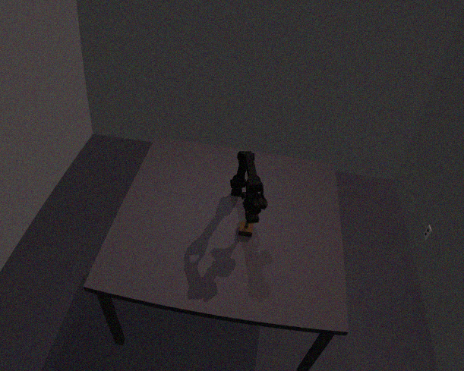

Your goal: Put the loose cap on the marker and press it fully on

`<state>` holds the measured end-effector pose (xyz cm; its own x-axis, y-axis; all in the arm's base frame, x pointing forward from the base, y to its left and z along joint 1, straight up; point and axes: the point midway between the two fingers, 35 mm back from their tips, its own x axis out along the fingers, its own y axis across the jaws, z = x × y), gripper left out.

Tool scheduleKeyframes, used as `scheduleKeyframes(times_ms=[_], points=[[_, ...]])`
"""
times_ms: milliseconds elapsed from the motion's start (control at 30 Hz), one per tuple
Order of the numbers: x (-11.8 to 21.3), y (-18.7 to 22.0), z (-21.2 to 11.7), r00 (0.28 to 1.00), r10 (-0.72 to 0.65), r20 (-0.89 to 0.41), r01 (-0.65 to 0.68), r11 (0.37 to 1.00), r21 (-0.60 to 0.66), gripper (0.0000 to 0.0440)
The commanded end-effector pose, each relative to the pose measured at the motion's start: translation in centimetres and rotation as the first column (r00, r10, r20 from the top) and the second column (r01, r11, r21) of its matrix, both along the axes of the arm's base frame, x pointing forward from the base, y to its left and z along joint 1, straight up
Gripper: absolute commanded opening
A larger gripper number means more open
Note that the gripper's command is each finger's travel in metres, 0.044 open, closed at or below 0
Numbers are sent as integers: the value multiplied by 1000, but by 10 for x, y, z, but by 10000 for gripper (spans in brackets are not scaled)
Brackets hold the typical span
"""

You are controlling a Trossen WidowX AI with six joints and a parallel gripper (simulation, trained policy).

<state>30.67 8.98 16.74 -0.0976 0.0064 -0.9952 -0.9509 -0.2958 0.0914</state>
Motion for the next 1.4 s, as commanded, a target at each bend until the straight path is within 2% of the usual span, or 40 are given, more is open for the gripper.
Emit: scheduleKeyframes(times_ms=[0, 567, 967, 1167, 1367], points=[[-1, 1, -7, 1000, 6, -5, -6, 1000, 0, 0], [-5, -1, -40, 998, 45, -43, -44, 999, 18, 0], [-5, -1, -45, 998, 51, -48, -51, 999, 19, 0], [-5, 0, -58, 995, 82, -51, -80, 996, 26, 1], [-9, -3, -68, 993, 98, -70, -97, 995, 14, 159]])
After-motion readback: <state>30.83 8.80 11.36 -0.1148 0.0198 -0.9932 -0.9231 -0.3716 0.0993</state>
